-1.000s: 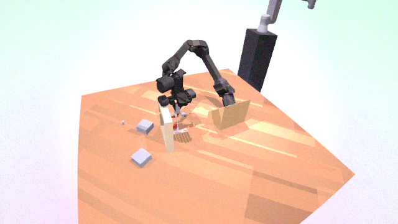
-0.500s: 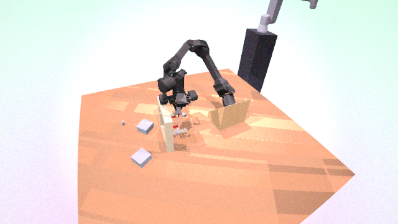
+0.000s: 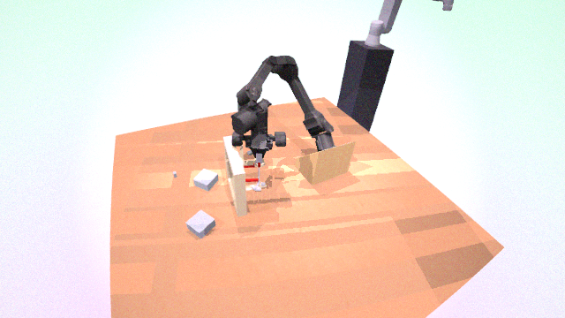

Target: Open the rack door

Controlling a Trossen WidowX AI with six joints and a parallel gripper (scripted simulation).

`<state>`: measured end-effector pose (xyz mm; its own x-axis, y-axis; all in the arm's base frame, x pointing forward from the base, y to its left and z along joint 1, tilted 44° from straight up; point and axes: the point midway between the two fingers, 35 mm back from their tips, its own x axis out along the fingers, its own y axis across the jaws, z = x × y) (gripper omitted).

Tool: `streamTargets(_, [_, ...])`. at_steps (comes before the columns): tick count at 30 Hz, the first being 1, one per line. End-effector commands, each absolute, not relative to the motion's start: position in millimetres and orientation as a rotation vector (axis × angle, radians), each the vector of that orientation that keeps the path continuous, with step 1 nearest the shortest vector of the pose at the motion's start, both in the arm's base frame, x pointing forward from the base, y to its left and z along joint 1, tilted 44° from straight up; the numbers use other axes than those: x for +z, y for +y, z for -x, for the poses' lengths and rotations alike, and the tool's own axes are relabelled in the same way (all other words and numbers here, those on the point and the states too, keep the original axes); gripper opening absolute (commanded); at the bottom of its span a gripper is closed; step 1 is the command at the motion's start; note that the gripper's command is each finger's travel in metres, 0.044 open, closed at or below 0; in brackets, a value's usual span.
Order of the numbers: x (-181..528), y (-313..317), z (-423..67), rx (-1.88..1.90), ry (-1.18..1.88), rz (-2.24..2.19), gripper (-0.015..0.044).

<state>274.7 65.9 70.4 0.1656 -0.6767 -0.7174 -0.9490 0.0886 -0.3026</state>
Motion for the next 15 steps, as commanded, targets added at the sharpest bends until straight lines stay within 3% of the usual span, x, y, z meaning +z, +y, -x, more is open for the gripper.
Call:
streamTargets(1, [68, 68, -273, 0.365, 1.565, 1.594, 0.001])
streamTargets(15, [55, 77, -255, 0.187, 1.549, 1.424, 0.001])
